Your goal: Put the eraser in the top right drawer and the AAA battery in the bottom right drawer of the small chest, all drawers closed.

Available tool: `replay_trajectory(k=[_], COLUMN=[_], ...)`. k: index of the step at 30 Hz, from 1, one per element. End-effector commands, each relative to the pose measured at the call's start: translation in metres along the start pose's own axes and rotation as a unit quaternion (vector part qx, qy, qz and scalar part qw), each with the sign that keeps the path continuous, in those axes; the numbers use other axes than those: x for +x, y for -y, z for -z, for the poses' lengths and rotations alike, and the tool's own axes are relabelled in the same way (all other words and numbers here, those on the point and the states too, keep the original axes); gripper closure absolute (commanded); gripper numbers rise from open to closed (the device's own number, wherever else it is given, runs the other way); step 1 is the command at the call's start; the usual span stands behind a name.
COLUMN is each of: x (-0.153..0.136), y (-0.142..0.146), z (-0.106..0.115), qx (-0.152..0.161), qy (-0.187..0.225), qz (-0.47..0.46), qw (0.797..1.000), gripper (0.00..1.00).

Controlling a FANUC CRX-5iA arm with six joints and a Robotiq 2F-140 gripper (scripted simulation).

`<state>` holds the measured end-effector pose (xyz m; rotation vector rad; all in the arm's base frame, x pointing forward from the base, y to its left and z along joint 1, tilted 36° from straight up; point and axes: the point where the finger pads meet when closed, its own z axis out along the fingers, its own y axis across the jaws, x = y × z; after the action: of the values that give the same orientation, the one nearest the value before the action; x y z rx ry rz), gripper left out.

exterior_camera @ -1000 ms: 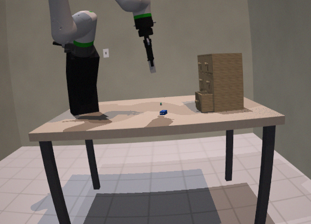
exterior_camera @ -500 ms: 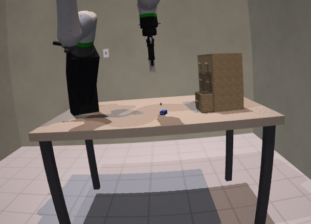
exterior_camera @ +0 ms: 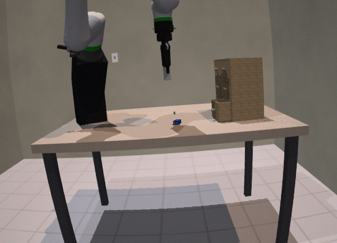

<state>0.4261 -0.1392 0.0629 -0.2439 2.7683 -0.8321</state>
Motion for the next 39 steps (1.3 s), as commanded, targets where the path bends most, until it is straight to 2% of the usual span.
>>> replay_trajectory(k=[1, 2, 3, 5, 6, 7, 8, 10, 11, 13, 14, 16, 17, 19, 20, 22, 23, 24, 25, 26, 27, 28, 29, 30, 32, 34, 35, 36, 39], x=[-0.028, -0.028, -0.038, -0.038, -0.047, -0.047, -0.056, -0.056, -0.064, -0.064, -0.071, -0.071, -0.076, -0.076, -0.08, -0.08, -0.082, -0.082, -0.083, -0.083, -0.083, -0.083, -0.082, -0.082, -0.081, -0.081, -0.081, -0.081, -0.081], y=[-0.035, -0.035, -0.051, -0.051, -0.069, -0.069, -0.09, -0.09, -0.112, -0.112, -0.135, -0.135, -0.158, -0.158, -0.18, -0.18, -0.201, -0.201, -0.22, -0.22, -0.235, -0.235, -0.248, -0.248, -0.264, -0.269, -0.269, -0.269, -0.269], z=[-0.026, -0.026, -0.036, -0.036, -0.047, -0.047, -0.059, -0.059, -0.071, -0.071, -0.084, -0.084, -0.095, -0.095, -0.107, -0.107, -0.117, -0.117, -0.126, -0.126, -0.134, -0.134, -0.14, -0.14, -0.147, -0.15, -0.15, -0.15, -0.15], qx=[-0.004, -0.004, -0.005, -0.005, -0.006, -0.006, -0.007, -0.007, -0.007, -0.007, -0.006, -0.006, -0.005, -0.005, -0.004, -0.004, -0.003, -0.003, -0.001, -0.001, 0.0, 0.0, 0.001, 0.001, 0.003, 0.003, 0.003, 0.003, 0.003], qy=[-0.005, -0.005, -0.006, -0.006, -0.007, -0.007, -0.007, -0.007, -0.007, -0.007, -0.007, -0.007, -0.006, -0.006, -0.005, -0.005, -0.004, -0.004, -0.004, -0.004, -0.003, -0.003, -0.003, -0.003, -0.002, -0.002, -0.002, -0.002, -0.002], qz=[0.121, 0.121, 0.169, 0.169, 0.22, 0.22, 0.273, 0.273, 0.326, 0.326, 0.378, 0.378, 0.426, 0.426, 0.471, 0.471, 0.51, 0.51, 0.544, 0.544, 0.572, 0.572, 0.593, 0.593, 0.62, 0.628, 0.628, 0.628, 0.628], qw=[0.993, 0.993, 0.986, 0.986, 0.975, 0.975, 0.962, 0.962, 0.945, 0.945, 0.926, 0.926, 0.905, 0.905, 0.882, 0.882, 0.86, 0.86, 0.839, 0.839, 0.82, 0.82, 0.805, 0.805, 0.785, 0.779, 0.778, 0.778, 0.778], gripper=[0.8, 0.8, 0.8, 0.8, 0.8, 0.8, 0.8, 0.8, 0.8, 0.8, 0.8, 0.8, 0.8, 0.8, 0.8, 0.8, 0.8, 0.8, 0.8, 0.8, 0.8, 0.8, 0.8, 0.8, 0.8, 0.8, 0.8, 0.85, 0.85])
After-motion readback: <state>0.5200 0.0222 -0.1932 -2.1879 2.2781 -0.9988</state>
